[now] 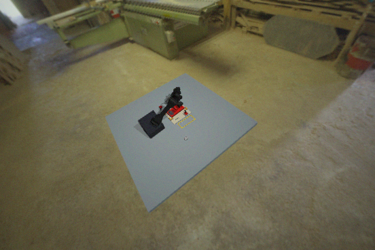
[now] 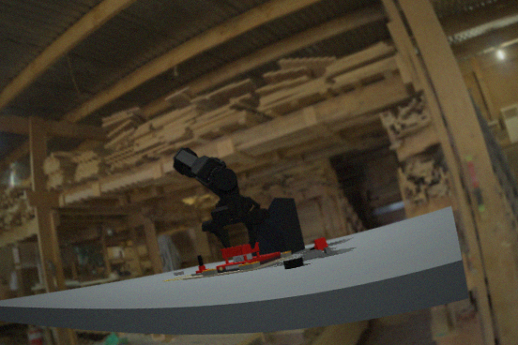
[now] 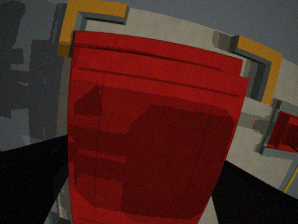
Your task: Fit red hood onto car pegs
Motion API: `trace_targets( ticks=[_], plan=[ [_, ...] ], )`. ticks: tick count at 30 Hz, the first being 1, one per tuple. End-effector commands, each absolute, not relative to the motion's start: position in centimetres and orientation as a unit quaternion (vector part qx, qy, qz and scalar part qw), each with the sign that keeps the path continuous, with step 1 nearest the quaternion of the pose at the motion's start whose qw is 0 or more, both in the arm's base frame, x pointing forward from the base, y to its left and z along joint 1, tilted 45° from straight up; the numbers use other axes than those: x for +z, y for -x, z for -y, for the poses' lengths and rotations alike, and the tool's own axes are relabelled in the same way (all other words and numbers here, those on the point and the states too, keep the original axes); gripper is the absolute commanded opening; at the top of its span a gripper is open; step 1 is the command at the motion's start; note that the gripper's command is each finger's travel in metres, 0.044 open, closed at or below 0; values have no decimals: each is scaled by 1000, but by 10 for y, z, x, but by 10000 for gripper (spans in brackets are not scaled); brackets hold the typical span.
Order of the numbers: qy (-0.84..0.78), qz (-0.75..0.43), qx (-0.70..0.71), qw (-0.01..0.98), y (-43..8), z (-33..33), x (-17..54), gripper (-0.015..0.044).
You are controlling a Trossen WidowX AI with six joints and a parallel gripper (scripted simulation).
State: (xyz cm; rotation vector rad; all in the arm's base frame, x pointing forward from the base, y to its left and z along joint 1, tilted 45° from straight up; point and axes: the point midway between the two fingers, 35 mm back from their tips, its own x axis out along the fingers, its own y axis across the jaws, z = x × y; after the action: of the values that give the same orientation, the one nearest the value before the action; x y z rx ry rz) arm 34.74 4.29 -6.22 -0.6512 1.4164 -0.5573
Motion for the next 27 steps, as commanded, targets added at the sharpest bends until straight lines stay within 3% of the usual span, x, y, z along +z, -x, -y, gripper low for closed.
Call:
trace_targets(
  ticks=[1,27],
  plan=[
    [291,-631,-247,676,-346,-42,-63,0],
    [291,-631,-247,676,-347,-37,-68,0]
  ],
)
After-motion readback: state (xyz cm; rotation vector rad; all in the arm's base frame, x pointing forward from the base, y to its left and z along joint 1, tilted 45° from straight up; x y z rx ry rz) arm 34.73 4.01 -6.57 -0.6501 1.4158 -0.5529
